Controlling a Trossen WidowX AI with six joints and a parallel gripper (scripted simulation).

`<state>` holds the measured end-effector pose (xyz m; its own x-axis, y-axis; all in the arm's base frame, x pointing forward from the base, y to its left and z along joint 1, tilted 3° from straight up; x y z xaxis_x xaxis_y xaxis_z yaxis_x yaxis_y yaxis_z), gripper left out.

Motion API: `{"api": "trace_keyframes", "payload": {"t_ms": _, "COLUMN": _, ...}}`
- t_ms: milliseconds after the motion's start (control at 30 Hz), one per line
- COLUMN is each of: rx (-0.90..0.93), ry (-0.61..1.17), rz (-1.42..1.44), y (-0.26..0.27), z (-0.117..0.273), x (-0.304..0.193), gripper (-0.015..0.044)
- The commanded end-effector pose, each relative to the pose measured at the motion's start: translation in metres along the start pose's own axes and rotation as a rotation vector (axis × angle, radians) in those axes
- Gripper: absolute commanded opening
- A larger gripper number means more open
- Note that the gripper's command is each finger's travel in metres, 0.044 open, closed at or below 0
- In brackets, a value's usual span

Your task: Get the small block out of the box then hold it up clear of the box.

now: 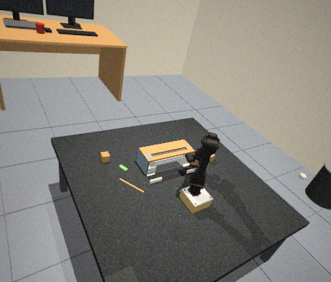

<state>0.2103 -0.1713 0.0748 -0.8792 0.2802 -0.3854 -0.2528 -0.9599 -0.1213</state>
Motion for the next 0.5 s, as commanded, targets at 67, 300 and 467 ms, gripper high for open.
{"api": "trace_keyframes", "payload": {"t_ms": 67, "rx": 0.051, "ry": 0.022, "rz": -0.087, "y": -0.011, "z": 0.022, "x": -0.011, "gripper": 0.0000}}
{"api": "trace_keyframes", "payload": {"t_ms": 300, "rx": 0.111, "ry": 0.054, "rz": -0.218, "y": -0.026, "z": 0.049, "x": -0.018, "gripper": 0.0000}}
{"api": "trace_keyframes", "payload": {"t_ms": 467, "rx": 0.149, "ry": 0.088, "rz": -0.314, "y": -0.037, "z": 0.068, "x": -0.020, "gripper": 0.0000}}
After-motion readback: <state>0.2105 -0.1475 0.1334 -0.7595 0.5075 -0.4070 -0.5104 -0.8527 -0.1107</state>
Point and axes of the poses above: the point midway between the two fingers, 35 mm back from their tips, its own z axis back along the fingers, its own y axis across the jaws, x = y × z, the point moved 5 cm from there along z, back along the fingers, and after that the axes turned 13 degrees about -z, right-handed, at the moved point
